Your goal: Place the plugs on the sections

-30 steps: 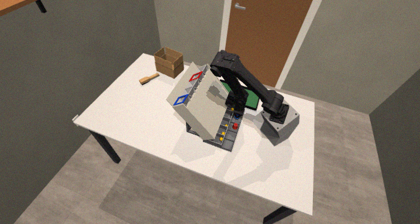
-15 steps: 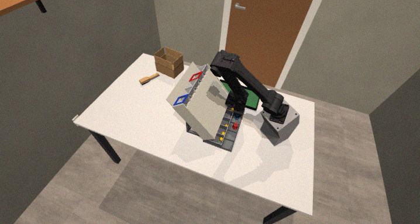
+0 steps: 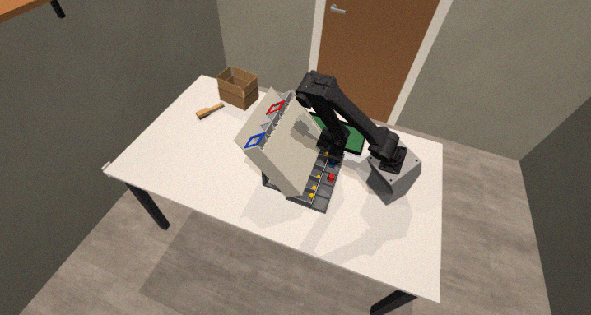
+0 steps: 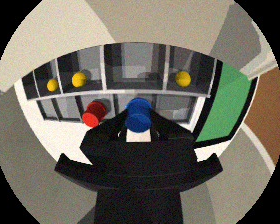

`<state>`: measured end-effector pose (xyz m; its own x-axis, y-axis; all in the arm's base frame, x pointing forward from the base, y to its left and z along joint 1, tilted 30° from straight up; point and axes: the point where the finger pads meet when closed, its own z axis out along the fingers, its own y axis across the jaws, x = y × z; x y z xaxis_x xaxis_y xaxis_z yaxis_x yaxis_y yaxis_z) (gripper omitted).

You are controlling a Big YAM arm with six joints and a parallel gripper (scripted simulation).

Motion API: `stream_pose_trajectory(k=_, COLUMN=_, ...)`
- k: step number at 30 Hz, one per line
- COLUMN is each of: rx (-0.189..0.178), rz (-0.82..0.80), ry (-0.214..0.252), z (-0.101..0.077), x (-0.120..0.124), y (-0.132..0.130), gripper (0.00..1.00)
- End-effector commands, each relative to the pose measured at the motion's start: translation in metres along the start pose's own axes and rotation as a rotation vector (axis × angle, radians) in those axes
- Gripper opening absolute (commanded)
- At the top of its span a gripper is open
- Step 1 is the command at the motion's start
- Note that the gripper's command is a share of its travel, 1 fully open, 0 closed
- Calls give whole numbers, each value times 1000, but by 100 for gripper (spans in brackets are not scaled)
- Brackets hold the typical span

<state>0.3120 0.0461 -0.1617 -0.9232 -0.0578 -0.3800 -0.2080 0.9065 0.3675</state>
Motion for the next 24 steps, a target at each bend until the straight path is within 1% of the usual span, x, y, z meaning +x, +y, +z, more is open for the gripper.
stream_pose_trajectory(k=1, rx=-6, rz=8, ry=26, z=2, x=17, y=7, gripper=0)
stream_pose_trajectory(k=18, rx=-12, rz=23, ry=56, z=3, x=17, y=7, gripper=0)
stream_pose_trajectory(k=24, rx=-10, rz=22, ry=48, z=3, x=18, y=7, gripper=0)
